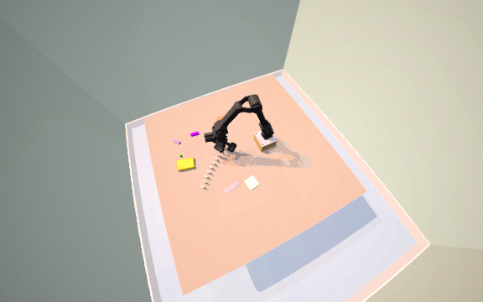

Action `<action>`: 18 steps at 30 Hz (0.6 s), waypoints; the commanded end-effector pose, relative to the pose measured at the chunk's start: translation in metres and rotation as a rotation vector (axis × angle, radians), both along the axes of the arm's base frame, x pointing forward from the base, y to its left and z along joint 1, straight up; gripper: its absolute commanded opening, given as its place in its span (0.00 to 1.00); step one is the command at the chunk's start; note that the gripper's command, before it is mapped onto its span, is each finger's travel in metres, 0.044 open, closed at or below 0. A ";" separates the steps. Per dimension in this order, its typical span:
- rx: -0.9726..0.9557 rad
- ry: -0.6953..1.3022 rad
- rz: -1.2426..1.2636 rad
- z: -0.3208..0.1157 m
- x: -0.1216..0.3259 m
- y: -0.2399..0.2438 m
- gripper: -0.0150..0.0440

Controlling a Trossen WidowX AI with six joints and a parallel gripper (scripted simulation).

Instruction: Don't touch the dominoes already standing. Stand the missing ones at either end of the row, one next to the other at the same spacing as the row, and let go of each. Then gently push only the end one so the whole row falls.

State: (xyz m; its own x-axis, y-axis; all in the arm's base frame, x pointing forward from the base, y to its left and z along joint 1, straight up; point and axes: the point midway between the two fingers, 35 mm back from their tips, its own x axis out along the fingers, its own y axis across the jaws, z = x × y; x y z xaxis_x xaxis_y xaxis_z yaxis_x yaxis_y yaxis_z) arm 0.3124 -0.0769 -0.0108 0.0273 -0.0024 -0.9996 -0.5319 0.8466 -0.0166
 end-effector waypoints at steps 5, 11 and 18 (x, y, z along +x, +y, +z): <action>-0.001 -0.001 0.002 0.083 0.005 -0.002 1.00; 0.000 -0.001 0.000 0.130 -0.003 0.000 1.00; 0.004 -0.001 -0.154 0.124 -0.005 -0.002 0.87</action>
